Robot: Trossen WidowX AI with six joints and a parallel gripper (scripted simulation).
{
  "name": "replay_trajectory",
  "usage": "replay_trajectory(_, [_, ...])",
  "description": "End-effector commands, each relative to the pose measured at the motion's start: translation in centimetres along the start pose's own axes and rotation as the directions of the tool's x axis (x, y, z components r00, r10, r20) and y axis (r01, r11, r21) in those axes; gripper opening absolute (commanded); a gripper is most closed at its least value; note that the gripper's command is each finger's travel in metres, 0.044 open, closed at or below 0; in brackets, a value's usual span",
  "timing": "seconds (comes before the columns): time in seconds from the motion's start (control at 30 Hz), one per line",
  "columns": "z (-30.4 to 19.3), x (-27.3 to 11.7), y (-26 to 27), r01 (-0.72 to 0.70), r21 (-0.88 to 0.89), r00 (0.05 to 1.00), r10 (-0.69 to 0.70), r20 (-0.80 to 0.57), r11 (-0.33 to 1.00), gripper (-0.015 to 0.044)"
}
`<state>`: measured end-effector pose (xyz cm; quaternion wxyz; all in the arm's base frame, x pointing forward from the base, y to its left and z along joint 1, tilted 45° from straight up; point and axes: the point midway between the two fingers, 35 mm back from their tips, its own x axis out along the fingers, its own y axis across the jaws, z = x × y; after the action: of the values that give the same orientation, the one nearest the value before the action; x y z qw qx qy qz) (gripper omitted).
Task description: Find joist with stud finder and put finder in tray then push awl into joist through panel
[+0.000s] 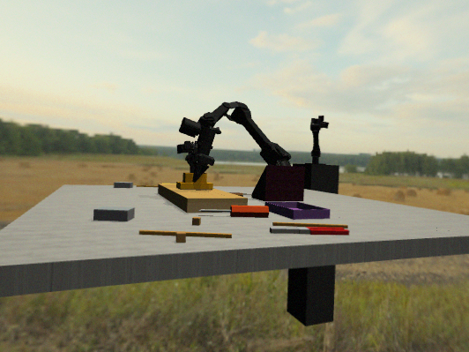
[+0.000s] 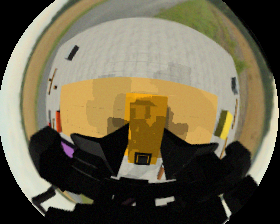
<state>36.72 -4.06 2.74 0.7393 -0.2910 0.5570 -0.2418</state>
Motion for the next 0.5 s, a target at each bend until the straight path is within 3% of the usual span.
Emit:
replay_trajectory(0.0, [-0.1,0.0,-1.5,0.011,0.007,1.0,-0.011,-0.001,1.0,0.0])
replay_trajectory(0.47, [-0.1,0.0,-5.6,0.012,0.007,1.0,-0.012,-0.001,1.0,0.0])
